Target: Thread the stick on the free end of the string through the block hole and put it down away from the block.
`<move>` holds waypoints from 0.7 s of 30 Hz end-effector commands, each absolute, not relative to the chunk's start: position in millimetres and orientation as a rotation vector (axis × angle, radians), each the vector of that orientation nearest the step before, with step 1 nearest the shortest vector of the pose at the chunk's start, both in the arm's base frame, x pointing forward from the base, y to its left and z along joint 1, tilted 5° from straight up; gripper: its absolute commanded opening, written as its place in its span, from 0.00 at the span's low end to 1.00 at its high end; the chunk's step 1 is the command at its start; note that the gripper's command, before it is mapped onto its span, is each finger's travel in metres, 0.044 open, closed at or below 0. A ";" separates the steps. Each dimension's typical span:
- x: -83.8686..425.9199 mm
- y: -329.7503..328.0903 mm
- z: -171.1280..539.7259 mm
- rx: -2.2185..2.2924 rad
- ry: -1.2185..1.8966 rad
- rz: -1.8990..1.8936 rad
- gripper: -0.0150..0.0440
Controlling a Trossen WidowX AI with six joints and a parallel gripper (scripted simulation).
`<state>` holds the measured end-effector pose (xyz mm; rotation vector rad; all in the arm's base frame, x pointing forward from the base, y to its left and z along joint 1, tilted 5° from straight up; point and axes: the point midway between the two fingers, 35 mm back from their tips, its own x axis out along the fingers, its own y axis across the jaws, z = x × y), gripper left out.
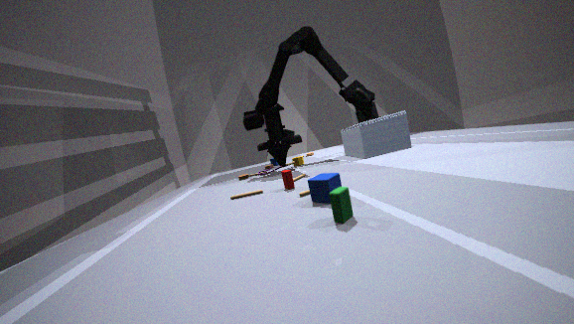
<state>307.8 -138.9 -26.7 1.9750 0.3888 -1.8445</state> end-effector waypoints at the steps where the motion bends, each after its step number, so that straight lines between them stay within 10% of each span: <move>1: 303.3 -139.5 -27.9 1.974 0.396 -1.845 0.25; 21: 277.6 -153.5 -29.0 1.972 0.395 -1.847 0.25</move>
